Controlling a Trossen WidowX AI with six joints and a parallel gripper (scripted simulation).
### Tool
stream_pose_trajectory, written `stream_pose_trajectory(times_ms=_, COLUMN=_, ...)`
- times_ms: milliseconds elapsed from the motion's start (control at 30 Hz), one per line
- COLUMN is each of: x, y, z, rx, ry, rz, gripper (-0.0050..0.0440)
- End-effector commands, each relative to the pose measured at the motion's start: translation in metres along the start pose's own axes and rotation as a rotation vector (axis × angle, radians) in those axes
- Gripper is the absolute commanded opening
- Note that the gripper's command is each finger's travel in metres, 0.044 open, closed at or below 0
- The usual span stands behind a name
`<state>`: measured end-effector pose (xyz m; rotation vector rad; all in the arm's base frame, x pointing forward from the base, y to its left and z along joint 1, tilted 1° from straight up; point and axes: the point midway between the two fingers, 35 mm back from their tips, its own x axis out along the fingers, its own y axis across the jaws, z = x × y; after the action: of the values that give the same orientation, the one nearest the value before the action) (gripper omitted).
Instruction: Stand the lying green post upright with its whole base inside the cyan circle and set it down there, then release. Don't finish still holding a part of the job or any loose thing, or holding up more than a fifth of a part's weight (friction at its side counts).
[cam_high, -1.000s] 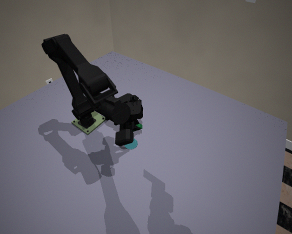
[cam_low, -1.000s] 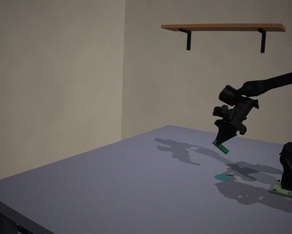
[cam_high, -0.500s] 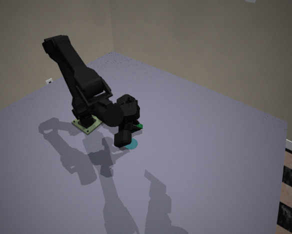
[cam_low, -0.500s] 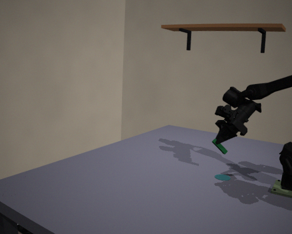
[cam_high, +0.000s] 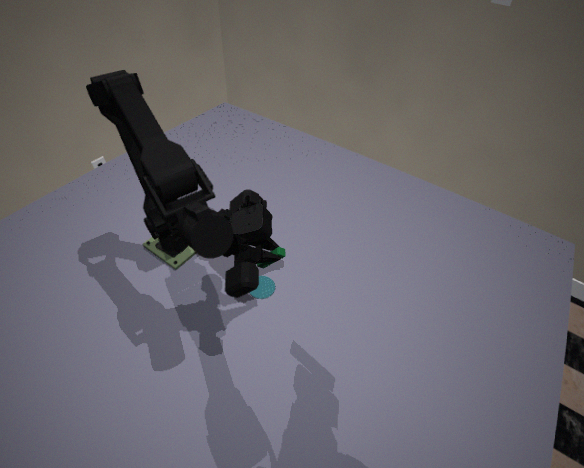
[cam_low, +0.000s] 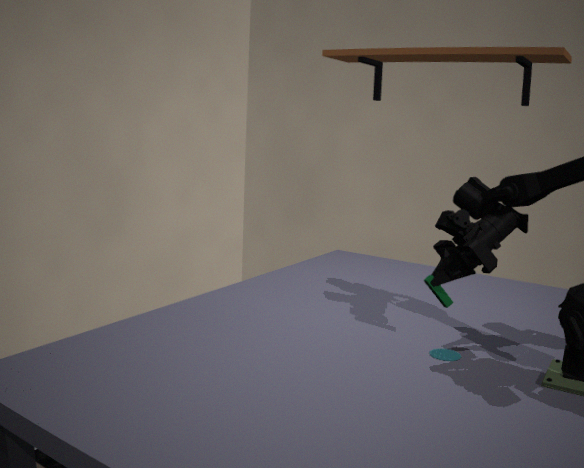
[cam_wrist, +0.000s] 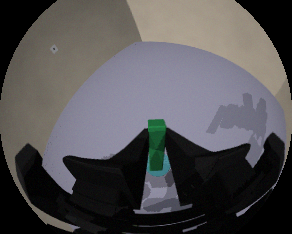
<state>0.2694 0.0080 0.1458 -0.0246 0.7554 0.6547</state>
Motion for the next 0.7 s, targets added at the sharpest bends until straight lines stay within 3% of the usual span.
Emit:
stream_pose_trajectory(times_ms=0, x=-0.0018, y=0.0007, z=-0.0009, rx=-0.009, ry=-0.036, rz=0.001, gripper=0.0022)
stream_pose_trajectory(times_ms=667, x=-0.0088, y=0.0001, z=-0.0025, rx=-0.039, ry=-0.182, rz=0.007, gripper=0.0022)
